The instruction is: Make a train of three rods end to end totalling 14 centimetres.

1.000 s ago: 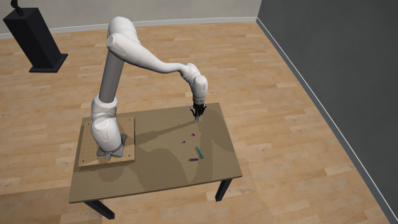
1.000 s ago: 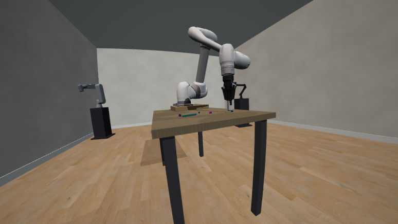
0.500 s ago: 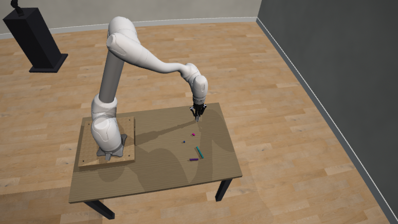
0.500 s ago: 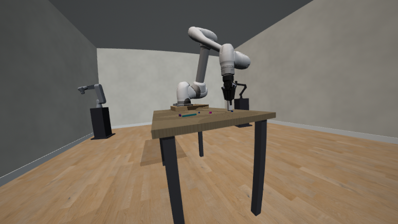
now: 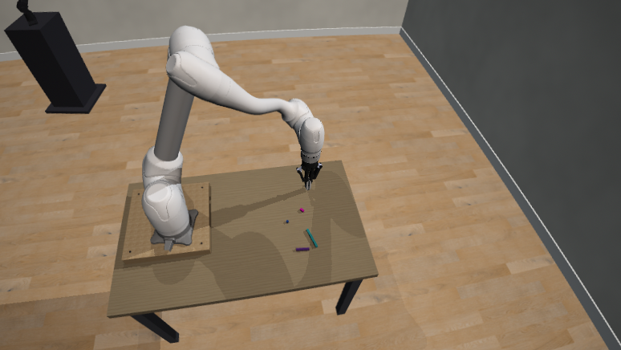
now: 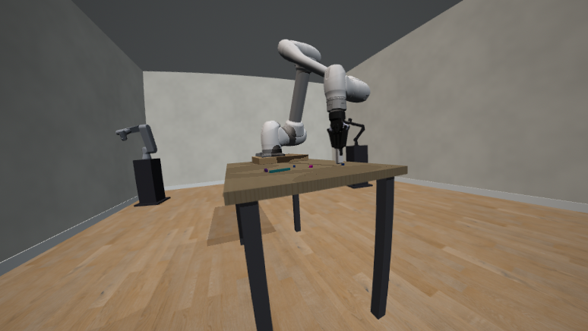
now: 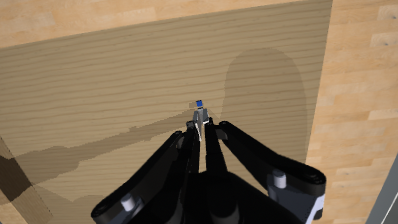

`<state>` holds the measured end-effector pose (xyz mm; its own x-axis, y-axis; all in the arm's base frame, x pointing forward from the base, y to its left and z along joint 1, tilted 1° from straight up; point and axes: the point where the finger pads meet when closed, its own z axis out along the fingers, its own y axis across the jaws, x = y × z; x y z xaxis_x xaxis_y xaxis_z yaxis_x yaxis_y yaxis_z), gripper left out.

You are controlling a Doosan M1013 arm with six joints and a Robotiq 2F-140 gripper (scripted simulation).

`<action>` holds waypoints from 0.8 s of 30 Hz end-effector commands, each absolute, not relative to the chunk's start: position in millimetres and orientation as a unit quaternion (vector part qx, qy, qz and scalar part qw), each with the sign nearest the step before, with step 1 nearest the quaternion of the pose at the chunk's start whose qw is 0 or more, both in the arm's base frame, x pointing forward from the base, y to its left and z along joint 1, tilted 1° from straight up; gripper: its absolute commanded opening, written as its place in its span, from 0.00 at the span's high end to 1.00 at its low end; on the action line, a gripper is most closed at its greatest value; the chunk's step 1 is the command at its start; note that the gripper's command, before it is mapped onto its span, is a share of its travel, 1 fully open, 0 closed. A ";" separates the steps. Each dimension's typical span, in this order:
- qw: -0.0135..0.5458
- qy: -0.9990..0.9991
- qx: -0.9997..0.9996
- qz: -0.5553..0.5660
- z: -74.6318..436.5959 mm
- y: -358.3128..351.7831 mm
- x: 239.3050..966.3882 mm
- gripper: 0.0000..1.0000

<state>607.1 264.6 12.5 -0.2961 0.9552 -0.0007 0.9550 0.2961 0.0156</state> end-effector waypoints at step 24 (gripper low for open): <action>0.006 0.807 0.591 0.004 1.2 262.1 607.5 0.97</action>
